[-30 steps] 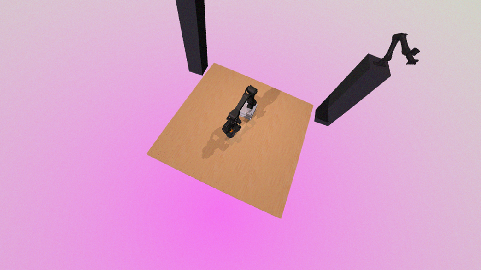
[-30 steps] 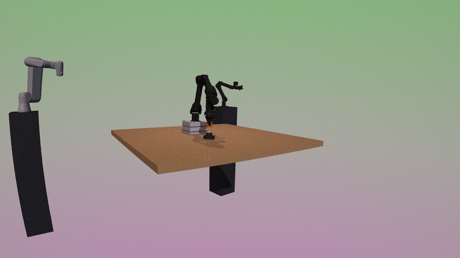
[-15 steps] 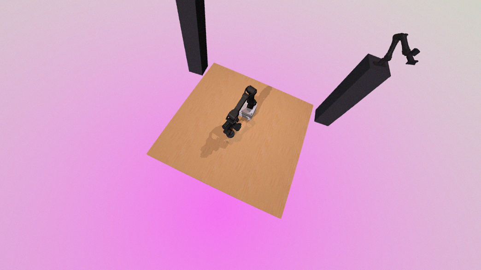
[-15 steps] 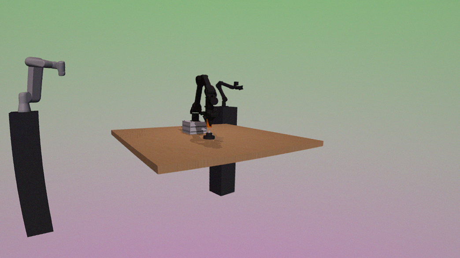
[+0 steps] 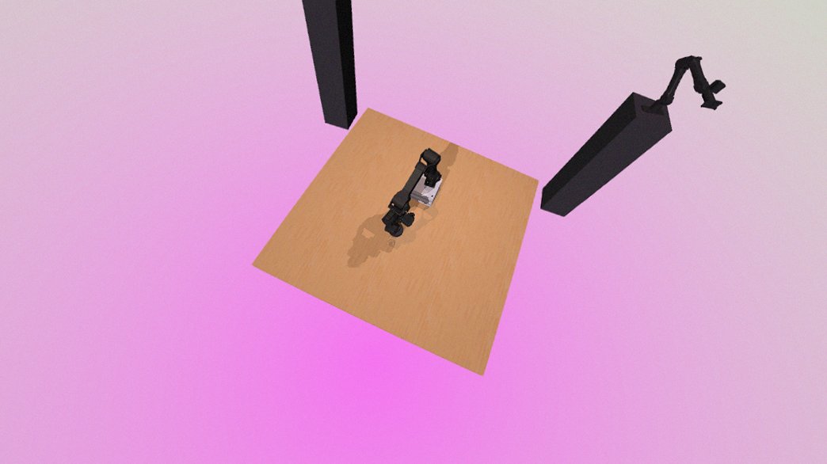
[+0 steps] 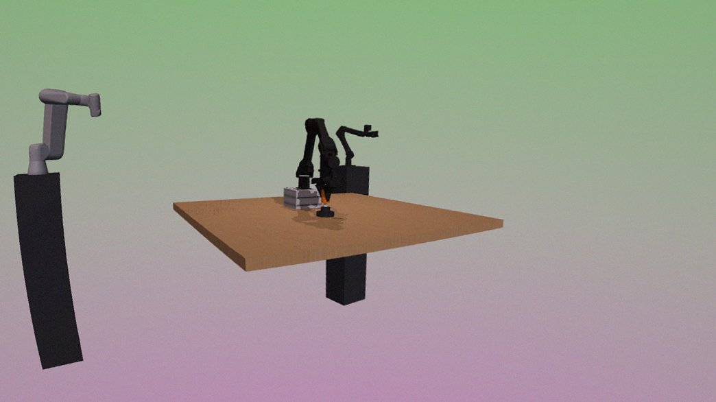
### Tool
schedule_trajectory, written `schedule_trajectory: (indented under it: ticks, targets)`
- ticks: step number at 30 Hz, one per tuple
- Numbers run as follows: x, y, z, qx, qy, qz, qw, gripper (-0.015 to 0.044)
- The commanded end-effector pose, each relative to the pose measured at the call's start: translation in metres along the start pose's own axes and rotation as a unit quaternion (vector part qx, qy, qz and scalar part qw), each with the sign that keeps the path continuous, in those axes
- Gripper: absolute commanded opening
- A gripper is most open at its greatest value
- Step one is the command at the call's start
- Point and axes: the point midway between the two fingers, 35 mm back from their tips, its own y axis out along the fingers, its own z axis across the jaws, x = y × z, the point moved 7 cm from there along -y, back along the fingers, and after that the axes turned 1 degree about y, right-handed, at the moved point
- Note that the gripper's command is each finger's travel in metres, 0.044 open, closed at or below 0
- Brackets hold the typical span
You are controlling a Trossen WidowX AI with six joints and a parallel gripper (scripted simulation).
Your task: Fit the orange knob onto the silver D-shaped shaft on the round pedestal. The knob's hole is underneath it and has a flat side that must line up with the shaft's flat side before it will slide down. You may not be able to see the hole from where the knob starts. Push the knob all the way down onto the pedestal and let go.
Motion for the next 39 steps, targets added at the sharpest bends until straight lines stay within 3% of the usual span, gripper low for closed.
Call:
schedule_trajectory:
  ticks: [1,39]
  targets:
    - [0.000,0.005,0.000,-0.001,-0.002,0.001,1.000,0.0000]
    - [0.000,0.015,0.001,-0.001,-0.001,0.001,1.000,0.0000]
